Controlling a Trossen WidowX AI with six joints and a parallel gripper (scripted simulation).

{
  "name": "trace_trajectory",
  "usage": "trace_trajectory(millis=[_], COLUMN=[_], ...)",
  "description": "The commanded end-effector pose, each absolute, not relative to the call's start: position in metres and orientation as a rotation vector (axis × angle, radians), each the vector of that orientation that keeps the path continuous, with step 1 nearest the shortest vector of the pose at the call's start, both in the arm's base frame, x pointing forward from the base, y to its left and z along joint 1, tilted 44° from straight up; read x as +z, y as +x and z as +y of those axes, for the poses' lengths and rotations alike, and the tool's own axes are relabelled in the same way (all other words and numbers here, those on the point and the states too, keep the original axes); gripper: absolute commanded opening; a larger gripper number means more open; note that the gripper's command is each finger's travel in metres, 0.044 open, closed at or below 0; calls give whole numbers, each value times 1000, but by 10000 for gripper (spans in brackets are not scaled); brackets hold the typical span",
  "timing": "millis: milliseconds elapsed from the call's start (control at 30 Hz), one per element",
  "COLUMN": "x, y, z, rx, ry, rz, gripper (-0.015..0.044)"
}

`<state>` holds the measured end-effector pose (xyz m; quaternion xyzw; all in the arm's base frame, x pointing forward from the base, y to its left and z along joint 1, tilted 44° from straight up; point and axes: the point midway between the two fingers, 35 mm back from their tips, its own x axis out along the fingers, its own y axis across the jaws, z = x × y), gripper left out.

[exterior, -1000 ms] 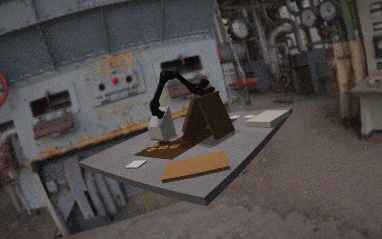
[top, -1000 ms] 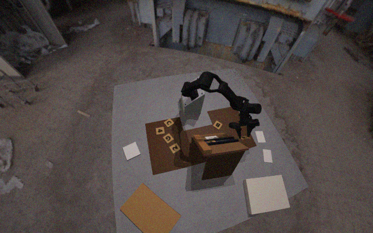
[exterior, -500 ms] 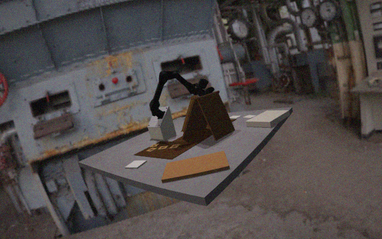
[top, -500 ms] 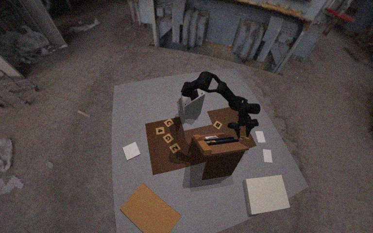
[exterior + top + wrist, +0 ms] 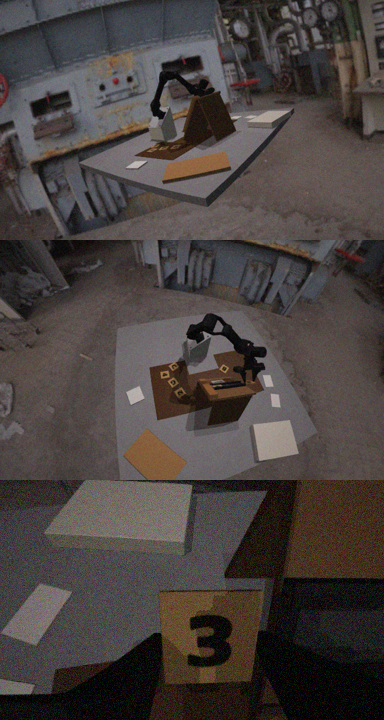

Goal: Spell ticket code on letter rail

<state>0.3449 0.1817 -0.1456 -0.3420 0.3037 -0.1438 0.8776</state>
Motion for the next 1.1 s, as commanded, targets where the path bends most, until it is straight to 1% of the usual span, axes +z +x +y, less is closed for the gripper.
trace_trajectory(millis=[0,1067], x=[-140,-129], y=[347,346], z=[183,171], rx=[-295,-295], ry=[-706,-708], rz=[628,628], gripper=[0,0])
